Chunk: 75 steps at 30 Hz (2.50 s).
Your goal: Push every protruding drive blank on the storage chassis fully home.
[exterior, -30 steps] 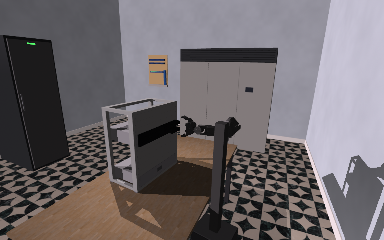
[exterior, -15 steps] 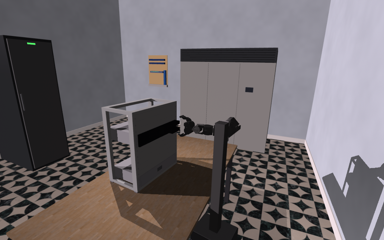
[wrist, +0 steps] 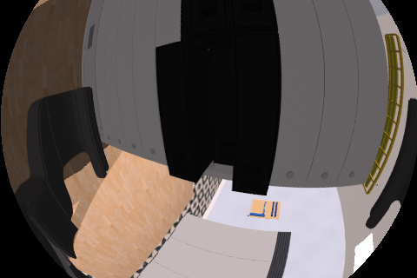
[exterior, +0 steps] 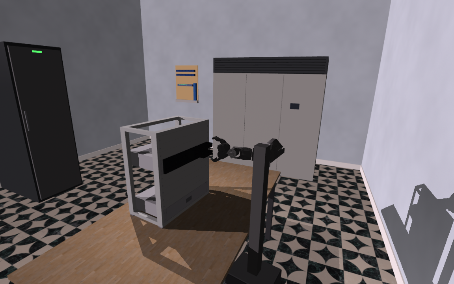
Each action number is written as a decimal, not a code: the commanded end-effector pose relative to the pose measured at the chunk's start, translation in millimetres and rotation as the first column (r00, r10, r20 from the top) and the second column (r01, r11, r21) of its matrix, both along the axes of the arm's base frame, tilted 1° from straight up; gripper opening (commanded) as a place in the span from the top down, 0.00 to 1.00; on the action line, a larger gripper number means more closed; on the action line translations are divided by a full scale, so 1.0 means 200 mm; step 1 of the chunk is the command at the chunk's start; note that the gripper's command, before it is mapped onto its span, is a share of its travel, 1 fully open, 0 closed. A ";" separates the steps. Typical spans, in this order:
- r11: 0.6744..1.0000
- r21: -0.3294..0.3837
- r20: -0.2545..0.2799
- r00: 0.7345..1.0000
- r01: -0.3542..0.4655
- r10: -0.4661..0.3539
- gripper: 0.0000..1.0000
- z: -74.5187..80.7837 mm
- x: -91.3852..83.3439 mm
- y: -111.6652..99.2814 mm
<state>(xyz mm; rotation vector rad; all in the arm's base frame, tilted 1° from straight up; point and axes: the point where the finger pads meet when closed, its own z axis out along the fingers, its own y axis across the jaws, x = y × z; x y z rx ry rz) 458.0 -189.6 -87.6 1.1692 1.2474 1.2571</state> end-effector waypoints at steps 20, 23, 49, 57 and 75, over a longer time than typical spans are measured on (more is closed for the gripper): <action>1.000 -0.001 -0.005 1.000 -0.004 0.004 0.00 0.00 0.00 0.01; 1.000 -0.001 -0.005 1.000 -0.004 0.004 0.00 0.00 0.00 0.01; 1.000 -0.001 -0.005 1.000 -0.004 0.004 0.00 0.00 0.00 0.01; 1.000 -0.001 -0.005 1.000 -0.004 0.004 1.00 0.00 0.00 0.01; 1.000 -0.001 -0.005 1.000 -0.004 0.004 1.00 0.00 0.00 0.01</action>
